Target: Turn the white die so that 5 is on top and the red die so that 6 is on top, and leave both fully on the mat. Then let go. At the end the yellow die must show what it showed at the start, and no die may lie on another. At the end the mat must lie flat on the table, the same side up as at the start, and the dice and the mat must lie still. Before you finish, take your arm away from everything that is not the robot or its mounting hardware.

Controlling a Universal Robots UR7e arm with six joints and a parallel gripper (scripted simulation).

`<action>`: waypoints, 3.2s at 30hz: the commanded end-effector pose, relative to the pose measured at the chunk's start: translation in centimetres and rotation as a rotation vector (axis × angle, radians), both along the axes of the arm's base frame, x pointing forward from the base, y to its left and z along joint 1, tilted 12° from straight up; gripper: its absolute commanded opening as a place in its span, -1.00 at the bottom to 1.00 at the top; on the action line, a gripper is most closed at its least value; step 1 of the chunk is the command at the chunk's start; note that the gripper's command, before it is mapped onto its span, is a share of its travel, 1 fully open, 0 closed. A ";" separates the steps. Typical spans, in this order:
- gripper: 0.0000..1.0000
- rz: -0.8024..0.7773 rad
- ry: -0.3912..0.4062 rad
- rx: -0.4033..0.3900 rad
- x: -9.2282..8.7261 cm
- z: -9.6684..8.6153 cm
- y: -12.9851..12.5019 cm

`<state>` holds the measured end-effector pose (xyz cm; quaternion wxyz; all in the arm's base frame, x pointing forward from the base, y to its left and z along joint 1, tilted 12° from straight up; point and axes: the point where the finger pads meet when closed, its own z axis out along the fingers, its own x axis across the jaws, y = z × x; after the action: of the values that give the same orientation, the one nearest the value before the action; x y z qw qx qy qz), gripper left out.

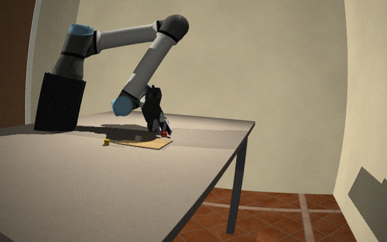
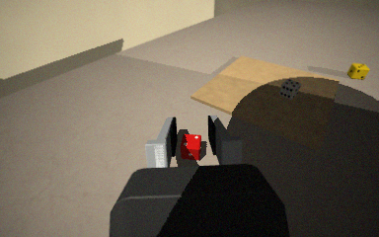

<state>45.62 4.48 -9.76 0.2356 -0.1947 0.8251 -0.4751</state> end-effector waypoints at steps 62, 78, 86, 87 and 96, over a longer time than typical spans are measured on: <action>0.27 0.000 -0.001 0.000 -3.7 6.6 3.1; 0.27 0.001 0.001 0.004 -3.9 8.1 2.9; 0.27 0.007 0.022 0.033 -3.8 8.2 2.7; 0.27 0.009 0.028 0.041 -3.8 8.3 2.6; 0.27 0.041 0.114 0.169 -3.4 8.8 1.8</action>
<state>41.98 6.80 -1.39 0.2225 -0.2083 0.8512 -0.4272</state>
